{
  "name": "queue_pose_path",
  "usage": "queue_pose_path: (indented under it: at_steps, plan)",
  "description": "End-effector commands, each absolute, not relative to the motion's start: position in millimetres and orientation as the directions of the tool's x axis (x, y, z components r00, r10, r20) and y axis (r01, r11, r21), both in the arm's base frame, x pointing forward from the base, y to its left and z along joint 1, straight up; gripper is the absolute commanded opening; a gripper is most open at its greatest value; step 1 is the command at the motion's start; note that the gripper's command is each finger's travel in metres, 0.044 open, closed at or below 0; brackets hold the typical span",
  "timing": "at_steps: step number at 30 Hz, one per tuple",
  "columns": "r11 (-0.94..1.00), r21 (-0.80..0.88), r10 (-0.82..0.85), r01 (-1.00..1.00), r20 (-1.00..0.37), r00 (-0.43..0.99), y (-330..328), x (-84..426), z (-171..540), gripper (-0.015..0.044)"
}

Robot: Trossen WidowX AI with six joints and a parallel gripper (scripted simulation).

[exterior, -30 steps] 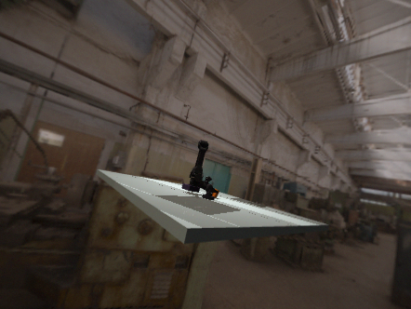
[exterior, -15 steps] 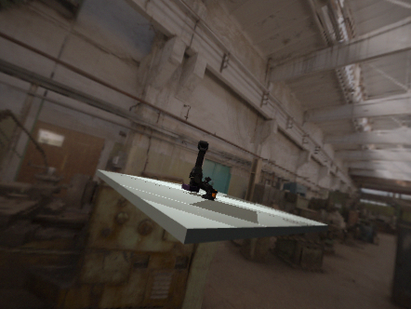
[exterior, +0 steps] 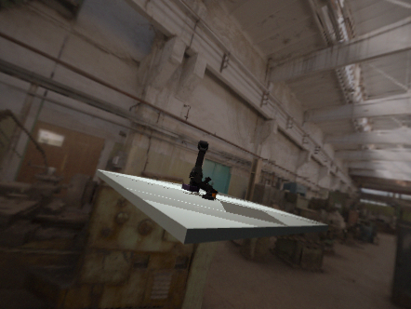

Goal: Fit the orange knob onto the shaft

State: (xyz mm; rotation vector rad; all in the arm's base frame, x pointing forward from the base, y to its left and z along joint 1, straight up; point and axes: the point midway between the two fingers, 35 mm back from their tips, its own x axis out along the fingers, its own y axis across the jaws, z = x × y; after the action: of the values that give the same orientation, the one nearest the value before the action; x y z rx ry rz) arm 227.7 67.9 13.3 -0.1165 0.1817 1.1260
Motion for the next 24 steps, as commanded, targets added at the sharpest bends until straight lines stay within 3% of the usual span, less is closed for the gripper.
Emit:
queue_pose_path:
  at_steps: [1,7,14,24]
  plan:
    - [0.427,-0.001,0.885,-0.904,-0.203,0.418,67.9,228.0,13.5,0.0286]
    - [0.427,-0.001,0.885,-0.904,-0.203,0.418,67.9,228.0,13.5,0.0440]
    - [0.427,-0.001,0.885,-0.904,-0.203,0.418,67.3,229.2,18.3,0.0440]
    - [0.426,-0.003,0.885,-0.904,-0.203,0.418,67.7,228.5,92.6,0.0440]
